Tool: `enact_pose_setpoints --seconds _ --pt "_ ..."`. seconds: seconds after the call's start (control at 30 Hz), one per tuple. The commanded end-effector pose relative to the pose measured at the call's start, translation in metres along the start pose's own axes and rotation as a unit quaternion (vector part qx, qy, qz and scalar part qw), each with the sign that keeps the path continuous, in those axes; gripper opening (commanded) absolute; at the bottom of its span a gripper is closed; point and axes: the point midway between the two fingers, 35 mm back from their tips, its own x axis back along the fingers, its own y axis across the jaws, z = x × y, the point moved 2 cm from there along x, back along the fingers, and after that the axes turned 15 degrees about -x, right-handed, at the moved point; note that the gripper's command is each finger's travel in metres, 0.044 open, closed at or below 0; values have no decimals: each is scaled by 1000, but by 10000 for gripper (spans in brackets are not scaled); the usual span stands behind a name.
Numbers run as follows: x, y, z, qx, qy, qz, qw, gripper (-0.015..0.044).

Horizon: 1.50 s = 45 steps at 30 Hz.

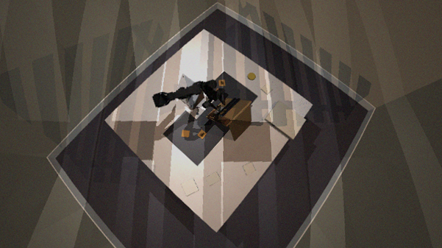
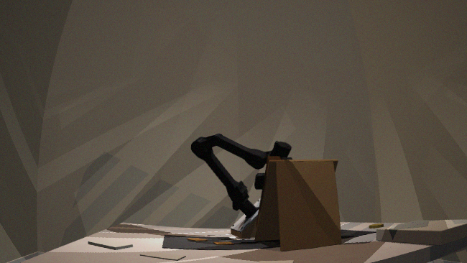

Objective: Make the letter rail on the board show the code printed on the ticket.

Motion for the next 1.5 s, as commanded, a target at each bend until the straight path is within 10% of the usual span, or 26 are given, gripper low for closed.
enact_pose_setpoints --seconds 0.0,0.43,0.73,1.47 --pt "0 1 -3 -4 -2 1 1000 295" --pt "0 0 -1 0 0 0 1000 6" --pt "-2 4 -2 1 10 -1 1000 0" --pt "-25 43 -32 -7 327 87 941 0"
